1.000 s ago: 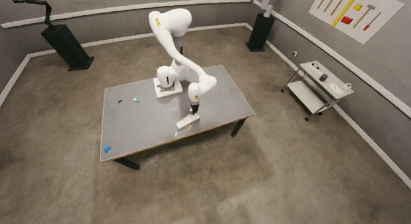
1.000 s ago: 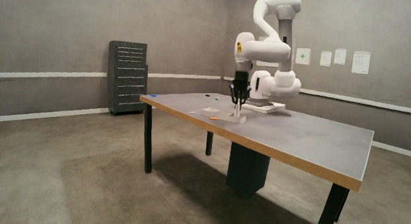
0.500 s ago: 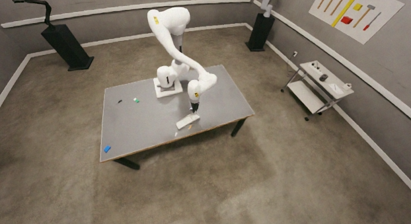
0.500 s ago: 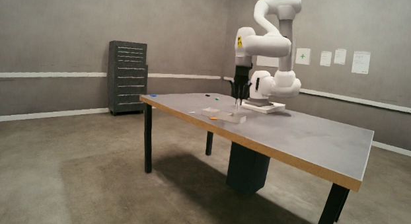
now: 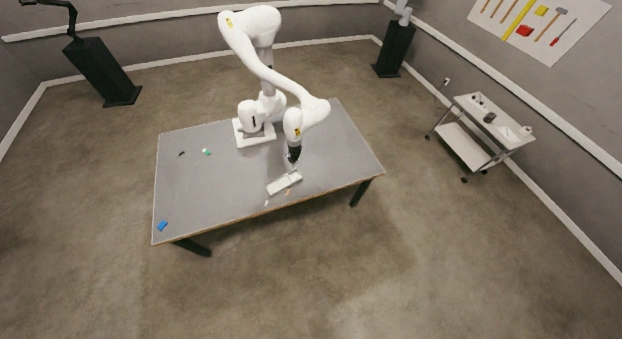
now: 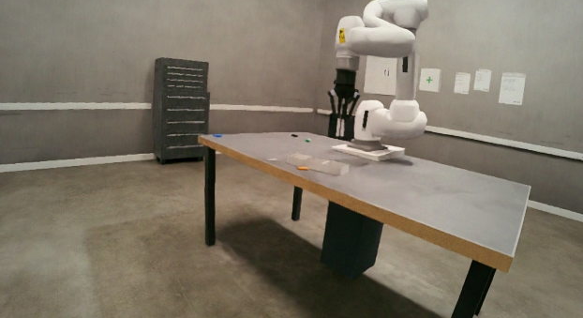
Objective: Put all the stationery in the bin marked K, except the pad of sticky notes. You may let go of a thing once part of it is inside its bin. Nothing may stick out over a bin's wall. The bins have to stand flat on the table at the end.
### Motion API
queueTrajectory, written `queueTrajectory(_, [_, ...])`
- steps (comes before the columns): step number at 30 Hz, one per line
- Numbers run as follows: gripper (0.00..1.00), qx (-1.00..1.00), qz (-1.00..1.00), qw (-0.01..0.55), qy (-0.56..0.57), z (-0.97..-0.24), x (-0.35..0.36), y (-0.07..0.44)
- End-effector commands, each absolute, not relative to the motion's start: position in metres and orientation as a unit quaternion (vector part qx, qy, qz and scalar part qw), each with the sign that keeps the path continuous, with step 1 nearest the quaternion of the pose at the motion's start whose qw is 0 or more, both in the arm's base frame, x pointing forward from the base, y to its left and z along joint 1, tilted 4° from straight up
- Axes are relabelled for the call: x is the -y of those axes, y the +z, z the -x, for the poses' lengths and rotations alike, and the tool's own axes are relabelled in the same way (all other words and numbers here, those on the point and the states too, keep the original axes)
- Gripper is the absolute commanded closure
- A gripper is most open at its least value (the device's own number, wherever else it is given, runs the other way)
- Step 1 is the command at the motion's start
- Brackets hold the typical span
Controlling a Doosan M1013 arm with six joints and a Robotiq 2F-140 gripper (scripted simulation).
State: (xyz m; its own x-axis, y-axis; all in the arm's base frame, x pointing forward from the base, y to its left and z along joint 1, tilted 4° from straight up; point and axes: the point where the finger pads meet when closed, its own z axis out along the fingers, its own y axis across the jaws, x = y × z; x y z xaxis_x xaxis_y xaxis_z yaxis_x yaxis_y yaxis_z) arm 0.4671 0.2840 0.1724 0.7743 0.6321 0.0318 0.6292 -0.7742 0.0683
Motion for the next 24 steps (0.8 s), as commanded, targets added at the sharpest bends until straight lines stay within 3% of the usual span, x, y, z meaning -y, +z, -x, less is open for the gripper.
queueTrajectory(1, [0.85,-0.335,-0.942,0.027,0.026,-0.466,-0.285,0.197])
queueTrajectory(9, [0.85,-0.335,-0.942,0.027,0.026,-0.464,-0.285,0.213])
queueTrajectory(10, [0.69,-0.311,-0.950,0.026,0.027,-0.461,-0.278,0.212])
queueTrajectory(24, [0.69,-0.044,-0.998,0.017,0.032,-0.419,-0.188,0.196])
